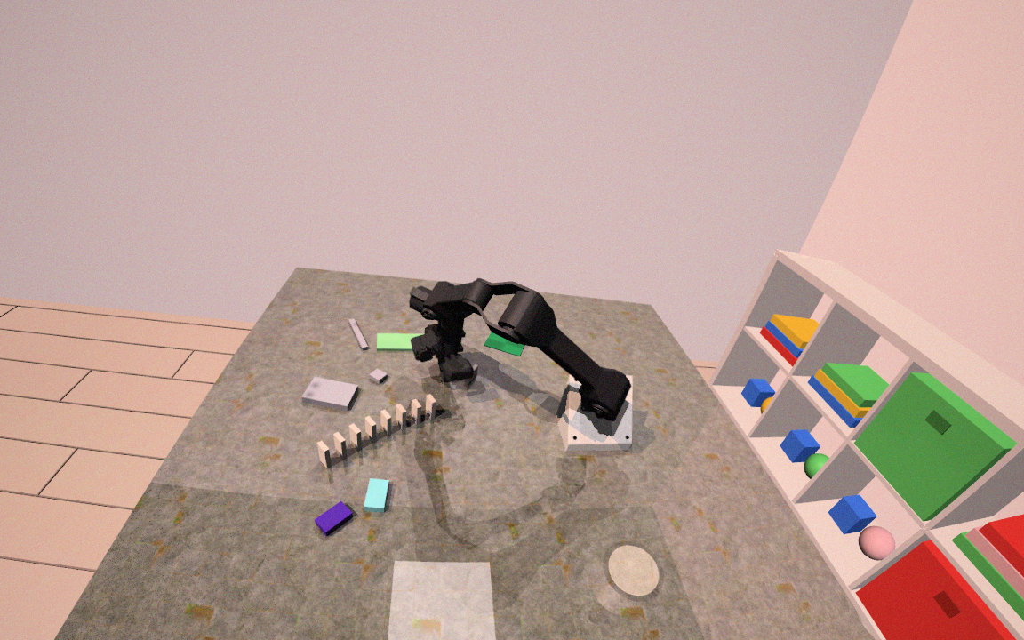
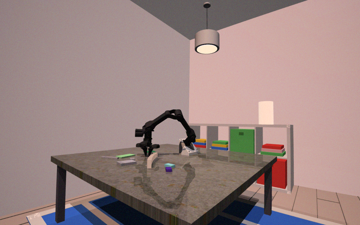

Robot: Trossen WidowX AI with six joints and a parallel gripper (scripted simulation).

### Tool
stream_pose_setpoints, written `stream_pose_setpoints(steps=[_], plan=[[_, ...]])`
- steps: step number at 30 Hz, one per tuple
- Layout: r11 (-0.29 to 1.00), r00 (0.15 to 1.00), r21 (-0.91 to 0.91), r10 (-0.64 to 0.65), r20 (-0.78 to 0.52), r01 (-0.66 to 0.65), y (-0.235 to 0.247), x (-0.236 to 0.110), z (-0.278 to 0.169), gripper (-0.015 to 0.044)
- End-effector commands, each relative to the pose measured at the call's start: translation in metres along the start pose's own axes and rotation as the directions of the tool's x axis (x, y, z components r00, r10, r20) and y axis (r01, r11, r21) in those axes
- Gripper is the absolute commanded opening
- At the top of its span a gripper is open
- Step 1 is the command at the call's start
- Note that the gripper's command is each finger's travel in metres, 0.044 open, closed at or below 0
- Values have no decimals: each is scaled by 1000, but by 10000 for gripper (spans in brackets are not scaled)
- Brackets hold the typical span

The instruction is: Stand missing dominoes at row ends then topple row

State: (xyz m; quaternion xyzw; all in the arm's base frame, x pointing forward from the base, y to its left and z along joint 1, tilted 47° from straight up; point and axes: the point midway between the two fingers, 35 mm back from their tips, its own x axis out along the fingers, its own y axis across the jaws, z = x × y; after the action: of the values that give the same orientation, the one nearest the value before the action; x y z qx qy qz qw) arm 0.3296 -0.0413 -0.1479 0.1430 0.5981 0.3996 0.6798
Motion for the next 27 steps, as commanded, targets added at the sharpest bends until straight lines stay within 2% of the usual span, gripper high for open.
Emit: stream_pose_setpoints(steps=[1, 5, 18, 23, 27], plan=[[1000, 1000, 4, 2, 3, -2, 0, 0, 0, 107], [1000, 1000, 4, 1, 3, -1, 0, -7, 0, 107], [1000, 1000, 5, -4, 0, 4, -4, -153, 1, 107], [1000, 1000, 15, -5, 0, 5, -2, -161, 2, 107], [976, 1000, 216, -11, -2, 11, 49, -167, 31, 107]])
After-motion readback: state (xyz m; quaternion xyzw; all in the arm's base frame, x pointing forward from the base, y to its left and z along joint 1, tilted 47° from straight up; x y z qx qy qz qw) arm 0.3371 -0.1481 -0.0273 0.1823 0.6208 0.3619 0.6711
